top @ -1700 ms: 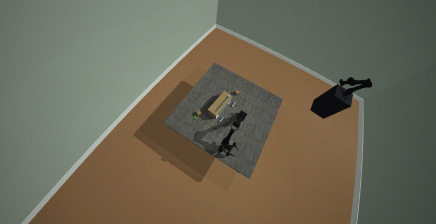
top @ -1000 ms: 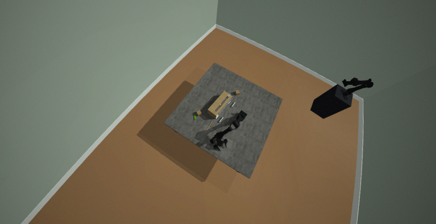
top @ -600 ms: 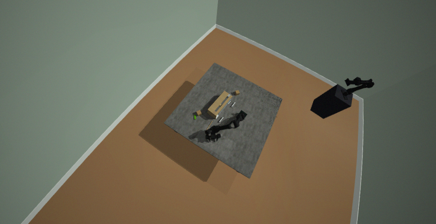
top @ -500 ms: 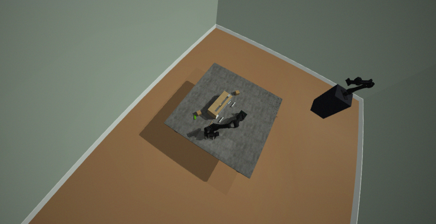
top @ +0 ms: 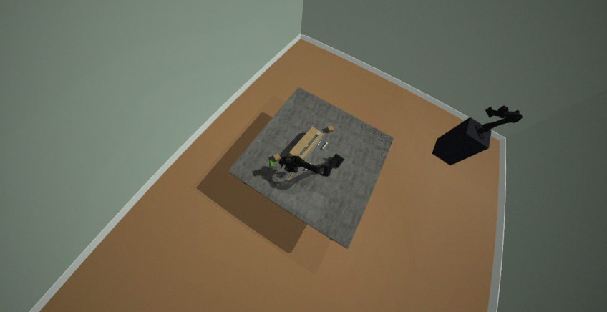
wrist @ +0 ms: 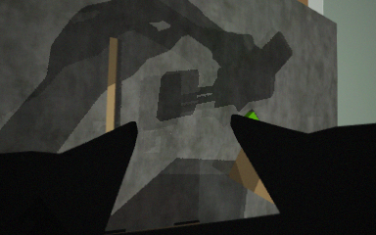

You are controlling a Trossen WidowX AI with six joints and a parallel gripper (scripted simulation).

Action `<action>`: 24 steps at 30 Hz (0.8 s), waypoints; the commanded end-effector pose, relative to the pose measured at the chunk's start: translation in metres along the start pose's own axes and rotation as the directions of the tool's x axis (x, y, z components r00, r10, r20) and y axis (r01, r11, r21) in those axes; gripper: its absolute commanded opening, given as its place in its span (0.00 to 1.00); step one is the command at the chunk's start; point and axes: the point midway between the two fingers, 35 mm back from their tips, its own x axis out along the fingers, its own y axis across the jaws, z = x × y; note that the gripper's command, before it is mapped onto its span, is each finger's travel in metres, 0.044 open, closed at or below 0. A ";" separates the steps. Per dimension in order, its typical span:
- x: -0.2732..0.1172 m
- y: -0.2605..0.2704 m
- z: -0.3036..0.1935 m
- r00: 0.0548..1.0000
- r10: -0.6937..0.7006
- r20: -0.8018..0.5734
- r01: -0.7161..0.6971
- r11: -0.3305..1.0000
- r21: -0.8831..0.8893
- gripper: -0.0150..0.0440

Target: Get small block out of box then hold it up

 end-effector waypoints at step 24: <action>-0.193 -0.001 -0.217 0.861 -0.082 -0.502 0.199 0.962 0.185 0.93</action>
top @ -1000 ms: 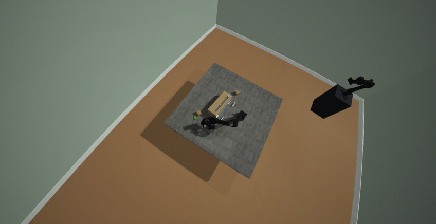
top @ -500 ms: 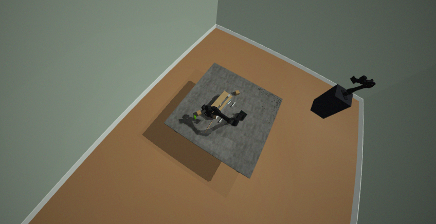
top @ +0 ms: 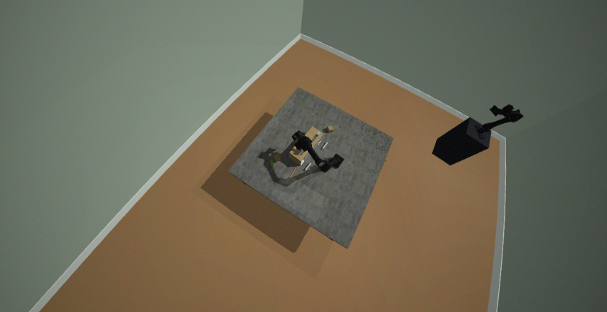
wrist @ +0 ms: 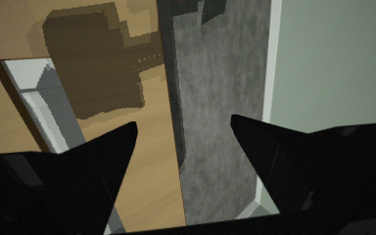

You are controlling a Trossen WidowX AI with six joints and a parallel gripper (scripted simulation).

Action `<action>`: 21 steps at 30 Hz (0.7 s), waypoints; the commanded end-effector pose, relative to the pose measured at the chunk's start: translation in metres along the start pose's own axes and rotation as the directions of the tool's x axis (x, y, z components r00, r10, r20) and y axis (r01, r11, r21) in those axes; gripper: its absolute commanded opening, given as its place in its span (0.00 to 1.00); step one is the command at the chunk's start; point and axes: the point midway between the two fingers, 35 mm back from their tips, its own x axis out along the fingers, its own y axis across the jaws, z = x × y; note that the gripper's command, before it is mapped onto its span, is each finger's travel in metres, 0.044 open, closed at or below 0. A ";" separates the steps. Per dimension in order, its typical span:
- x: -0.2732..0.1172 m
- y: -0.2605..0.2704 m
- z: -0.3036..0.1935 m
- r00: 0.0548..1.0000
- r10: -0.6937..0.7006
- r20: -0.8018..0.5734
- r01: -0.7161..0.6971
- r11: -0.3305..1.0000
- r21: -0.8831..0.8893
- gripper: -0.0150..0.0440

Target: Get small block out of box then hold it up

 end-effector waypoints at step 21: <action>-0.049 0.113 -0.108 0.886 0.447 0.119 -0.445 0.894 -0.048 0.93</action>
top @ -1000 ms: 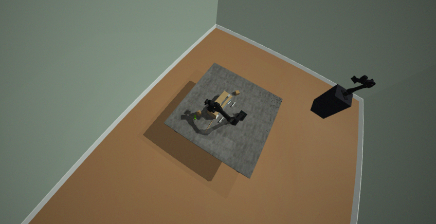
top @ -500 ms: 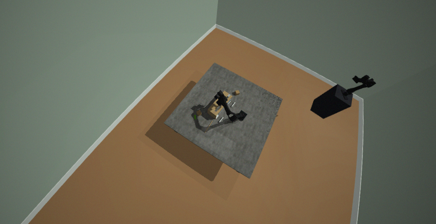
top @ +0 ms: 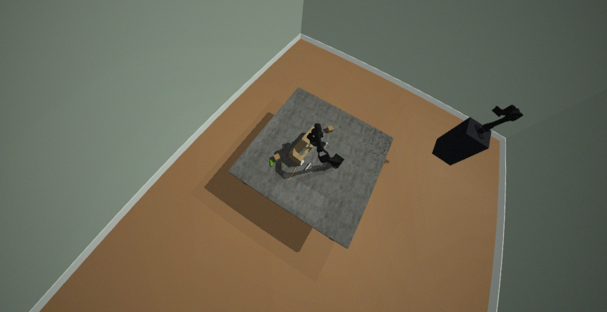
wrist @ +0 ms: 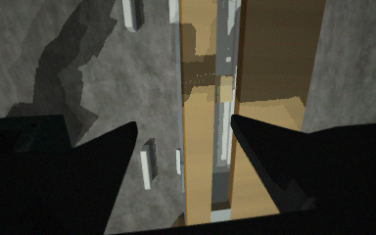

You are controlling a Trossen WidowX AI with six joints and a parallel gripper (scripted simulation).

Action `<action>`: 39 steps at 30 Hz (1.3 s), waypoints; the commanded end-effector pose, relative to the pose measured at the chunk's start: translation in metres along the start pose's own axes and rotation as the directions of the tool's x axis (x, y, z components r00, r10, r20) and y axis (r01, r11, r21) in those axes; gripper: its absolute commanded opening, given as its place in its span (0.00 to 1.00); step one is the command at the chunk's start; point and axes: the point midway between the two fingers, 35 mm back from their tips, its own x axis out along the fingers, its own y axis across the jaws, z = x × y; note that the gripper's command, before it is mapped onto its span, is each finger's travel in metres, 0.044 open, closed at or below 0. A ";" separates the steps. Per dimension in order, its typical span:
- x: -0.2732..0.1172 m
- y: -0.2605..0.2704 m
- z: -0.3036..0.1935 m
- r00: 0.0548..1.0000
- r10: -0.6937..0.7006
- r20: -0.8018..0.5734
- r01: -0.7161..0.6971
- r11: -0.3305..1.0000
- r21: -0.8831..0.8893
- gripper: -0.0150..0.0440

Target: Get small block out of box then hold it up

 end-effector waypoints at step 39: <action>0.062 0.002 -0.018 0.999 0.025 0.029 -0.026 0.999 0.031 0.93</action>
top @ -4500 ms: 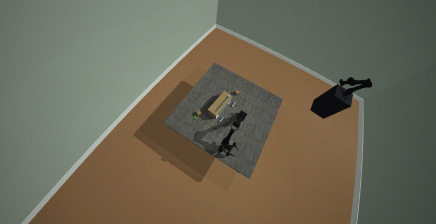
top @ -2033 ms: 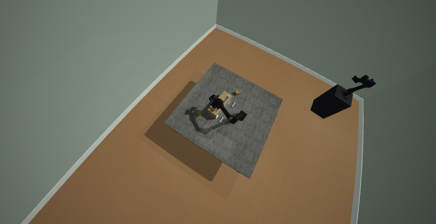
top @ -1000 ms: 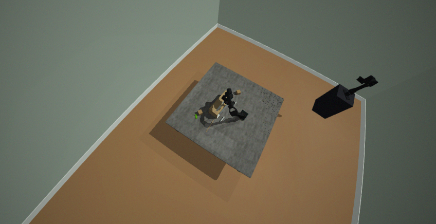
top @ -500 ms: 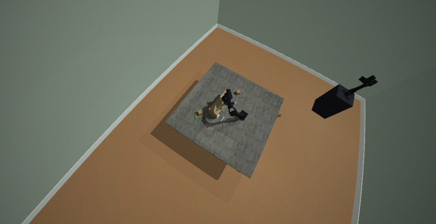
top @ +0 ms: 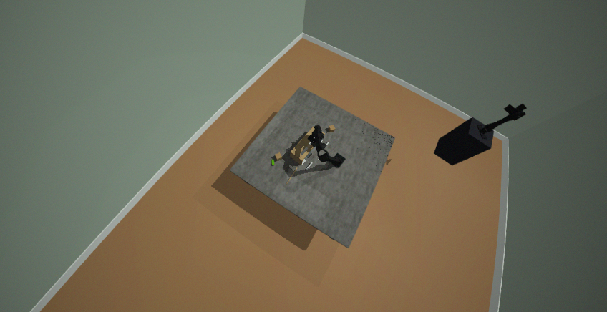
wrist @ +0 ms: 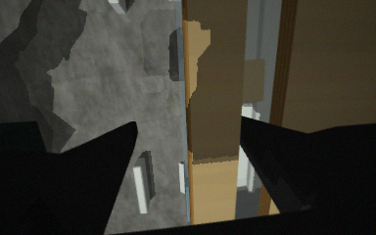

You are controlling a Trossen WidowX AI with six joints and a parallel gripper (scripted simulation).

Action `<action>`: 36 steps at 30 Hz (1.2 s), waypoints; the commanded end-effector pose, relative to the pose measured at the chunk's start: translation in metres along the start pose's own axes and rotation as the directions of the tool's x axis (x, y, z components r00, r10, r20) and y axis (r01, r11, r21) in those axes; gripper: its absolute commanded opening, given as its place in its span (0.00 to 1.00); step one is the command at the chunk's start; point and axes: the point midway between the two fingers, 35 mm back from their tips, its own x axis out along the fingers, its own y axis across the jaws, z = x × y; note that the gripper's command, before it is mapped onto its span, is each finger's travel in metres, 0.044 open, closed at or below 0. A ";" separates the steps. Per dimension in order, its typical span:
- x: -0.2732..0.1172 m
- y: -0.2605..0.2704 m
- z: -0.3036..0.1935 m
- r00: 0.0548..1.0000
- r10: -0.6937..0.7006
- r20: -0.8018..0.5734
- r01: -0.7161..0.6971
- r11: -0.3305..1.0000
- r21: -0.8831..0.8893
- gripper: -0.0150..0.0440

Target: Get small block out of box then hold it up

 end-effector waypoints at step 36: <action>0.020 0.000 0.053 1.000 0.004 0.008 -0.004 1.000 0.008 0.93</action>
